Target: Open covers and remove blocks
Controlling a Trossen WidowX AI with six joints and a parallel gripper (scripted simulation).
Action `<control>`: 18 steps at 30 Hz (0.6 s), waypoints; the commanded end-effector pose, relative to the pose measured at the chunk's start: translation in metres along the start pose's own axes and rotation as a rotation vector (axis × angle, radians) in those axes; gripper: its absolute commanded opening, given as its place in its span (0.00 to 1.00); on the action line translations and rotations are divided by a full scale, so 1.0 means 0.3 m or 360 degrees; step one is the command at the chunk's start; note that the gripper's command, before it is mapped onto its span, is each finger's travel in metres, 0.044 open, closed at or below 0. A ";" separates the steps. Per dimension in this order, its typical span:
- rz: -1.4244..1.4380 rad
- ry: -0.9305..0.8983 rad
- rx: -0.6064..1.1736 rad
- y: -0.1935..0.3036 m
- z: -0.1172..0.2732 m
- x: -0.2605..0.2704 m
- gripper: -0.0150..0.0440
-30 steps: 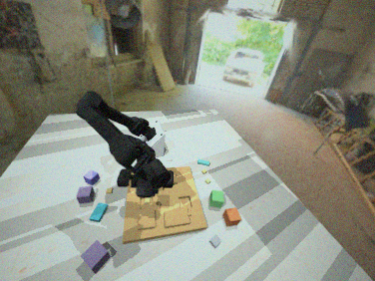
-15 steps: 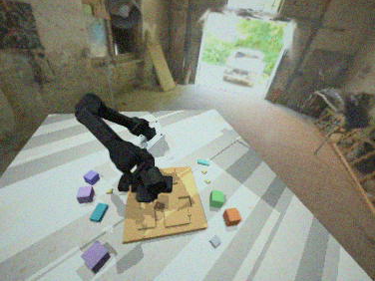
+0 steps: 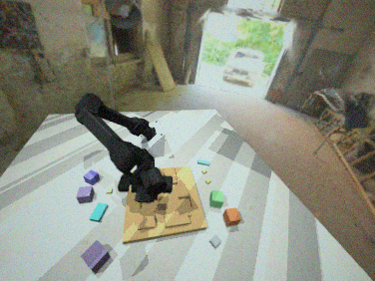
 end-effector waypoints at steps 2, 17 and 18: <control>0.0008 0.0007 0.0000 0.000 -0.003 -0.002 0.50; 0.0008 0.0007 0.0000 -0.001 -0.034 -0.002 0.50; 0.0008 0.0007 0.0000 -0.001 -0.037 -0.002 0.50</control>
Point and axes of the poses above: the point midway between the two fingers, 35 mm back from their tips, its own z axis back along the fingers, its own x axis across the jaws, y = z × x, the point moved 1 cm from there along z, back along the fingers, and after that the axes turned 12 degrees about z, right-handed, at the moved point
